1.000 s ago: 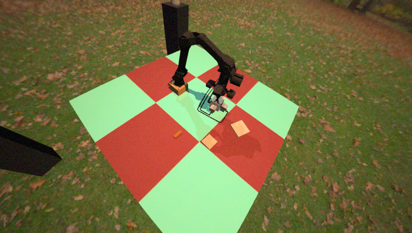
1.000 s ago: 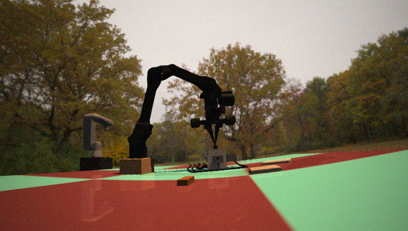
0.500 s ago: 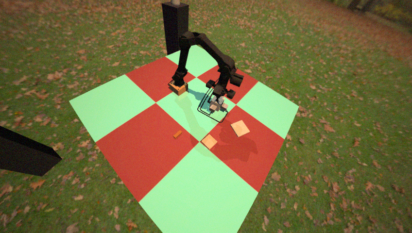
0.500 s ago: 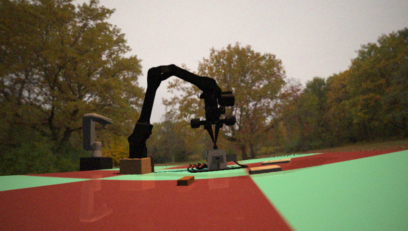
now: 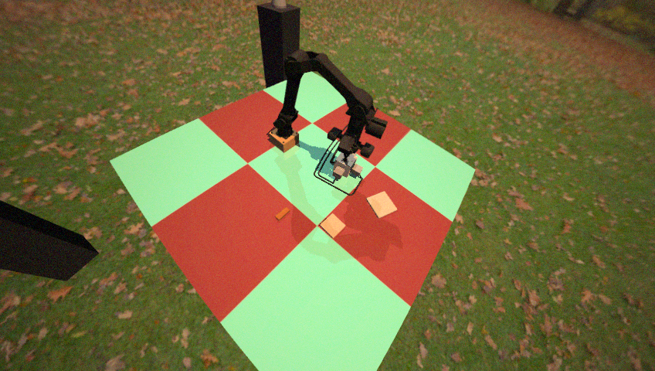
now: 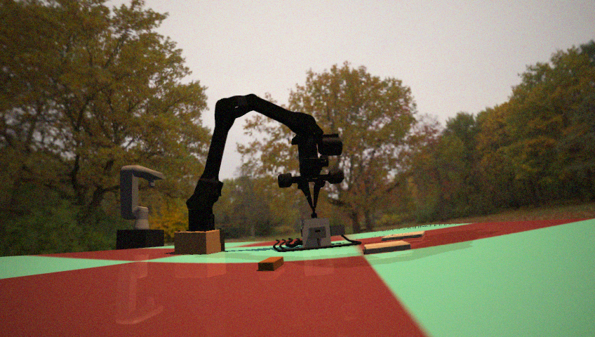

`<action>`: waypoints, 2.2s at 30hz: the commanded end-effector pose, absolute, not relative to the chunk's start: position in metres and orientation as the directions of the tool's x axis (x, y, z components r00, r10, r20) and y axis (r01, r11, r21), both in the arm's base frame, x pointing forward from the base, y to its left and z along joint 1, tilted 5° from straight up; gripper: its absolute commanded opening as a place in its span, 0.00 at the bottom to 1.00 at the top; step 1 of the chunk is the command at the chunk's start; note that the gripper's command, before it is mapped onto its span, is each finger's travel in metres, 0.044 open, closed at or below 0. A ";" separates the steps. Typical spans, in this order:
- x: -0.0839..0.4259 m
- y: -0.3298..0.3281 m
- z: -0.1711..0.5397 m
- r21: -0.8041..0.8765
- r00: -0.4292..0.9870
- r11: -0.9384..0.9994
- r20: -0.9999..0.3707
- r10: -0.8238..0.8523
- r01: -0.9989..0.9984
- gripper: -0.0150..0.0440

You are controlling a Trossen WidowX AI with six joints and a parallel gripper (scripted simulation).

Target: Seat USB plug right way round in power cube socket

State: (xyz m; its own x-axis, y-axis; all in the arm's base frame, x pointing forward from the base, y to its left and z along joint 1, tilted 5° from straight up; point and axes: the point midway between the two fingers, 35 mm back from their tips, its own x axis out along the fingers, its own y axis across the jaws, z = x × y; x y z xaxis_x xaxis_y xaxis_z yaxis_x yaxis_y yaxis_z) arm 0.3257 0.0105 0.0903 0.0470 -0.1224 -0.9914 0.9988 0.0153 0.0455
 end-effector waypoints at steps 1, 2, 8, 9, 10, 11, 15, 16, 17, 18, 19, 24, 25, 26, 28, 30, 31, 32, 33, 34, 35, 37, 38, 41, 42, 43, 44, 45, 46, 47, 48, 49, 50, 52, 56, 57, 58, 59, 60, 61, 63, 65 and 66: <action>0.326 0.010 0.089 0.045 0.047 0.014 -0.991 -0.124 0.999 0.25; 0.326 0.010 0.089 0.045 0.047 0.014 -0.991 -0.124 0.999 0.25; 0.326 0.010 0.088 0.045 0.047 0.014 -0.991 -0.124 0.999 0.25; 0.326 0.010 0.088 0.045 0.047 0.014 -0.991 -0.124 0.999 0.25; 0.326 0.010 0.088 0.045 0.047 0.014 -0.991 -0.124 0.999 0.25; 0.326 0.010 0.088 0.045 0.047 0.014 -0.991 -0.124 0.999 0.25; 0.326 0.010 0.087 0.045 0.047 0.014 -0.991 -0.124 0.999 0.25; 0.326 0.010 0.087 0.045 0.047 0.014 -0.991 -0.124 0.999 0.25; 0.326 0.010 0.087 0.045 0.047 0.014 -0.991 -0.124 0.999 0.25; 0.326 0.010 0.087 0.045 0.047 0.014 -0.991 -0.124 0.999 0.25; 0.326 0.010 0.087 0.045 0.047 0.014 -0.991 -0.124 0.999 0.25; 0.326 0.010 0.086 0.045 0.047 0.014 -0.991 -0.124 0.999 0.25; 0.326 0.010 0.086 0.045 0.047 0.014 -0.991 -0.124 0.999 0.25; 0.326 0.010 0.086 0.045 0.047 0.014 -0.991 -0.124 0.999 0.25; 0.326 0.010 0.086 0.045 0.047 0.014 -0.991 -0.124 0.999 0.25; 0.326 0.010 0.086 0.045 0.047 0.014 -0.991 -0.124 0.999 0.25; 0.326 0.010 0.086 0.045 0.047 0.014 -0.991 -0.124 0.999 0.25; 0.326 0.010 0.086 0.045 0.047 0.014 -0.991 -0.124 0.999 0.25; 0.326 0.010 0.086 0.045 0.047 0.014 -0.991 -0.124 0.999 0.25; 0.326 0.010 0.086 0.045 0.047 0.014 -0.991 -0.124 0.999 0.25; 0.326 0.010 0.086 0.045 0.047 0.014 -0.991 -0.124 0.999 0.25; 0.326 0.010 0.086 0.045 0.047 0.014 -0.991 -0.124 0.999 0.25; 0.326 0.010 0.086 0.045 0.047 0.014 -0.991 -0.124 0.999 0.25; 0.326 0.010 0.086 0.045 0.047 0.014 -0.991 -0.124 0.999 0.25; 0.326 0.010 0.086 0.045 0.047 0.014 -0.991 -0.124 0.999 0.25; 0.326 0.010 0.086 0.045 0.047 0.014 -0.991 -0.124 0.999 0.25; 0.326 0.010 0.086 0.045 0.047 0.014 -0.991 -0.124 0.999 0.25; 0.326 0.010 0.086 0.045 0.047 0.014 -0.991 -0.124 0.999 0.25; 0.326 0.010 0.086 0.045 0.047 0.014 -0.991 -0.124 0.999 0.25; 0.326 0.010 0.086 0.045 0.047 0.014 -0.991 -0.124 0.999 0.25; 0.326 0.010 0.086 0.045 0.047 0.014 -0.991 -0.124 0.999 0.25; 0.326 0.010 0.086 0.045 0.047 0.014 -0.991 -0.124 0.999 0.25; 0.326 0.010 0.086 0.045 0.047 0.014 -0.991 -0.124 0.999 0.25; 0.326 0.010 0.086 0.045 0.047 0.014 -0.991 -0.124 0.999 0.25; 0.326 0.010 0.088 0.047 0.049 0.015 -0.991 -0.122 0.999 0.42; 0.326 0.010 0.088 0.047 0.049 0.015 -0.991 -0.122 0.999 0.42; 0.326 0.010 0.088 0.047 0.049 0.015 -0.991 -0.122 0.999 0.42; 0.326 0.010 0.088 0.047 0.049 0.015 -0.991 -0.122 0.999 0.42; 0.326 0.010 0.088 0.047 0.049 0.015 -0.991 -0.122 0.999 0.42; 0.326 0.010 0.088 0.047 0.049 0.015 -0.991 -0.122 0.999 0.42; 0.326 0.010 0.088 0.047 0.049 0.015 -0.991 -0.122 0.999 0.42; 0.326 0.010 0.088 0.047 0.049 0.015 -0.991 -0.122 0.999 0.42; 0.326 0.010 0.088 0.047 0.049 0.015 -0.991 -0.122 0.999 0.42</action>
